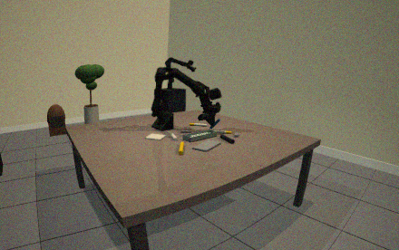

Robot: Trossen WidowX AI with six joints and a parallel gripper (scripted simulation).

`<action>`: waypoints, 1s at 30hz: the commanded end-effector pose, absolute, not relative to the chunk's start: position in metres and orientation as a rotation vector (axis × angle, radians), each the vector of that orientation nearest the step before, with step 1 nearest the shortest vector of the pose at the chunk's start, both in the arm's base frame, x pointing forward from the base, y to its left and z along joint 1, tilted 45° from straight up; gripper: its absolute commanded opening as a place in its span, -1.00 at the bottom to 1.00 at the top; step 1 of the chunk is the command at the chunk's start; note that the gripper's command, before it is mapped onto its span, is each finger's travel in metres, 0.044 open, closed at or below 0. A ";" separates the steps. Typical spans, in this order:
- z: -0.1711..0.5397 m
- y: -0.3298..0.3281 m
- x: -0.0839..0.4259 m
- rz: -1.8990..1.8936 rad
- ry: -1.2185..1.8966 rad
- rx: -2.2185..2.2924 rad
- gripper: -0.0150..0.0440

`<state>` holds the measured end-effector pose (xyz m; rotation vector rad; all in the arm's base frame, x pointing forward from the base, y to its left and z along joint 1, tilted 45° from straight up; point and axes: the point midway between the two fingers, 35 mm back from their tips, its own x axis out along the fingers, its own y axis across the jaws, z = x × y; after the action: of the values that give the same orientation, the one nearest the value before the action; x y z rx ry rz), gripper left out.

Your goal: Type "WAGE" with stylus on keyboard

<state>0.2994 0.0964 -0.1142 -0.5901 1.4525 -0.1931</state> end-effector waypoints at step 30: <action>-0.011 0.056 0.332 -0.190 0.753 -0.713 -0.49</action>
<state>0.3333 0.0620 -0.0218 -0.7035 0.7995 -0.1699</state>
